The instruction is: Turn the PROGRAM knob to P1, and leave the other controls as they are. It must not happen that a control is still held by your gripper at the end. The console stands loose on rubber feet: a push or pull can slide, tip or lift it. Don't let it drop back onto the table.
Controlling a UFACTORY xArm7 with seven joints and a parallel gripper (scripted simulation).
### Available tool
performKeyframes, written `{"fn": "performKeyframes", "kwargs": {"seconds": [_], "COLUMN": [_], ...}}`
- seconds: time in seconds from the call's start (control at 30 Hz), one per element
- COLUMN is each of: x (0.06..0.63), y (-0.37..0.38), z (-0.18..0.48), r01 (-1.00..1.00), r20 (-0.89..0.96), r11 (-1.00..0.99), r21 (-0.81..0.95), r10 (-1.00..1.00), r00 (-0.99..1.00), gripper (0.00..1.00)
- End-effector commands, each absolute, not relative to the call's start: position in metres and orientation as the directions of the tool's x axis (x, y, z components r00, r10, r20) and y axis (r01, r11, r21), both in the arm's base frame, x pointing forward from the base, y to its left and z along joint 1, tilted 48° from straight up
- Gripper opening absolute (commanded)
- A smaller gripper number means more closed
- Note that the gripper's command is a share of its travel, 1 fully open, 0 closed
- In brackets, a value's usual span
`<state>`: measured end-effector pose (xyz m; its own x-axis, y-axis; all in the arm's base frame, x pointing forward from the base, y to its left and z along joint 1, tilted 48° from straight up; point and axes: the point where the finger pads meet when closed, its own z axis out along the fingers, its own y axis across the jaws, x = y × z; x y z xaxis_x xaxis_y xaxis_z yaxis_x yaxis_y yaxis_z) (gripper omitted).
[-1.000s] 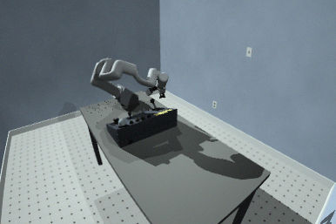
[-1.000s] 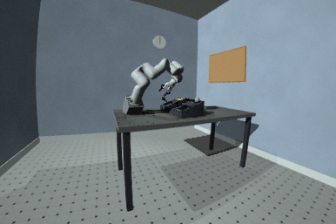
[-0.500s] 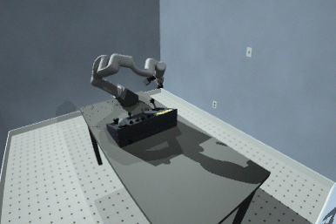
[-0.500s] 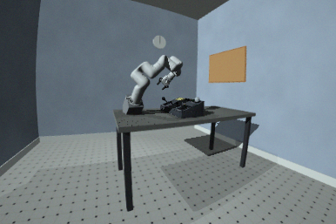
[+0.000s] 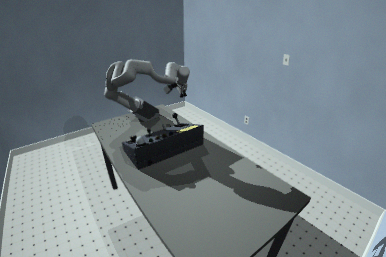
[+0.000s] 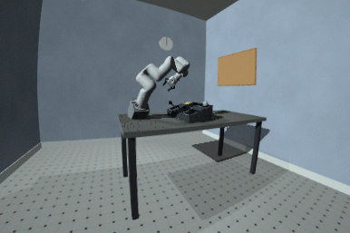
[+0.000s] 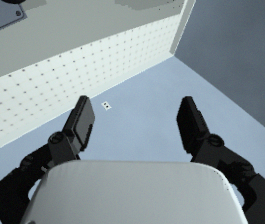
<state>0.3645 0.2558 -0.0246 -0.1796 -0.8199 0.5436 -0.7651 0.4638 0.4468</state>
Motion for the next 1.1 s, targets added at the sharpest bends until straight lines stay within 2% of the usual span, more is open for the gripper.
{"fn": "performKeyframes", "kwargs": {"seconds": [0.0, 0.17, 0.4, 0.5, 0.57, 0.63, 0.73, 0.8, 0.9, 0.97, 1.0, 1.07], "x": [0.364, 0.354, 0.339, 0.339, 0.340, 0.340, 0.344, 0.344, 0.351, 0.351, 0.355, 0.355], "y": [0.258, 0.235, 0.177, 0.177, 0.152, 0.152, 0.133, 0.133, 0.121, 0.121, 0.119, 0.119], "z": [-0.024, -0.031, -0.038, -0.038, -0.035, -0.035, -0.030, -0.030, -0.023, -0.023, -0.020, -0.020], "r01": [-0.769, -0.821, -0.911, -0.911, -0.913, -0.913, -0.878, -0.876, -0.797, -0.797, -0.745, -0.745], "r20": [0.542, 0.599, 0.733, 0.733, 0.781, 0.781, 0.806, 0.806, 0.803, 0.803, 0.791, 0.791], "r11": [0.458, 0.389, 0.140, 0.140, -0.011, -0.011, -0.163, -0.169, -0.311, -0.311, -0.369, -0.369], "r21": [0.446, 0.417, 0.389, 0.389, 0.407, 0.407, 0.450, 0.452, 0.518, 0.518, 0.555, 0.555], "r10": [-0.822, -0.797, -0.646, -0.646, -0.515, -0.515, -0.350, -0.343, -0.144, -0.144, -0.042, -0.042], "r00": [-0.175, -0.074, 0.213, 0.213, 0.354, 0.354, 0.478, 0.482, 0.578, 0.578, 0.610, 0.610], "gripper": [1.00, 1.00, 1.00, 1.00, 1.00, 1.00, 1.00, 1.00, 1.00, 1.00, 1.00, 1.00]}}
